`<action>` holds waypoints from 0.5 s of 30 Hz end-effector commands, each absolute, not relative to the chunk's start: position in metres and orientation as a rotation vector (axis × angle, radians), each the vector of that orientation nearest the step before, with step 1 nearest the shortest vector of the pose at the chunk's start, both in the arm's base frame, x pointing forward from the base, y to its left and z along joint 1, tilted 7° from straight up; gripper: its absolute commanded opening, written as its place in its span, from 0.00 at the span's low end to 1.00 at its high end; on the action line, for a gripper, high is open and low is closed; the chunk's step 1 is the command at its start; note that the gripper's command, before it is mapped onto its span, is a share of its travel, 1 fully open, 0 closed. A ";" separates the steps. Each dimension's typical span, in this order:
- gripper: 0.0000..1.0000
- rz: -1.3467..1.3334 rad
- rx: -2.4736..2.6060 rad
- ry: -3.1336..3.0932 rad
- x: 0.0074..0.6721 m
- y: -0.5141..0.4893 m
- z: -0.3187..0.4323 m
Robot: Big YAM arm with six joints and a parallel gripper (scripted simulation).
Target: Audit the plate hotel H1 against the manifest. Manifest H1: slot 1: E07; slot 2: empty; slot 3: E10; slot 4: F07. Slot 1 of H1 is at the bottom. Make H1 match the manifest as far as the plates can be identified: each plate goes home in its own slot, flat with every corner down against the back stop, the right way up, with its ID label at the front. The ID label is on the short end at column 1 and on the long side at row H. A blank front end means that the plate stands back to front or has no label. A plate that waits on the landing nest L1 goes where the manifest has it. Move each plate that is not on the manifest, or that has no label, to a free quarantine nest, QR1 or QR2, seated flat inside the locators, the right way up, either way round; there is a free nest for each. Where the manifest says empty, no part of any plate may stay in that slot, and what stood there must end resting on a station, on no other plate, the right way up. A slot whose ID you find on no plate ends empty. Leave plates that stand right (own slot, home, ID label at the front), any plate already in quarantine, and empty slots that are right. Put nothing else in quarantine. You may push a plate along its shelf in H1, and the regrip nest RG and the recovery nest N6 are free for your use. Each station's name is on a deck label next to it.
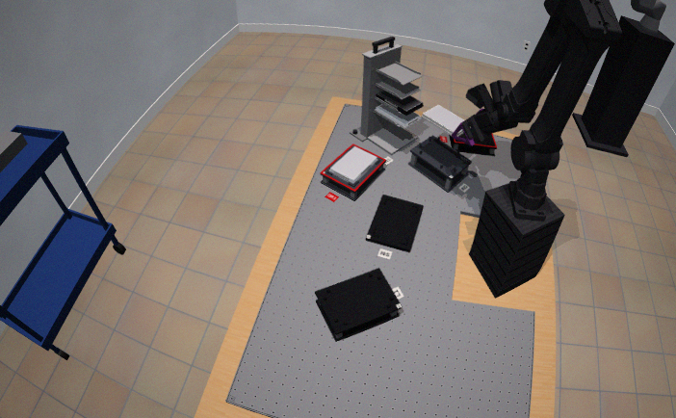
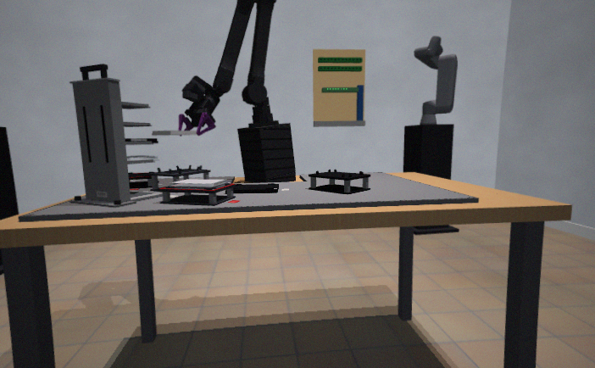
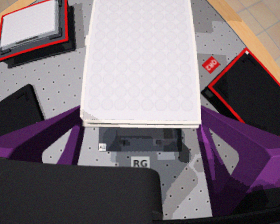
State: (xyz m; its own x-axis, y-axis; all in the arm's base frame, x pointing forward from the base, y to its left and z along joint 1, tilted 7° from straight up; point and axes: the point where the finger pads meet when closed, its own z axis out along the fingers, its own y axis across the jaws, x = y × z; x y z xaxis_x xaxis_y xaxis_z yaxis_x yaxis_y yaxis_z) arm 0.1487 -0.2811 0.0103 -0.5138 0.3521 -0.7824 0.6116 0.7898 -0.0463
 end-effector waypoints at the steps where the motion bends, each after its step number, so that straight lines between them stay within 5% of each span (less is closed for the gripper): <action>1: 0.86 -0.417 0.700 2.142 0.153 -0.286 0.013; 15: 0.86 -0.424 0.696 2.138 0.153 -0.285 0.009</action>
State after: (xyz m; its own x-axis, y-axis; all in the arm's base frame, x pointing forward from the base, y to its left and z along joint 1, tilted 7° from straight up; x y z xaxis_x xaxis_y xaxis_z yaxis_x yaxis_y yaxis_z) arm 0.1490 -0.2816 0.0027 -0.5144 0.3546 -0.7808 0.6117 0.7898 -0.0443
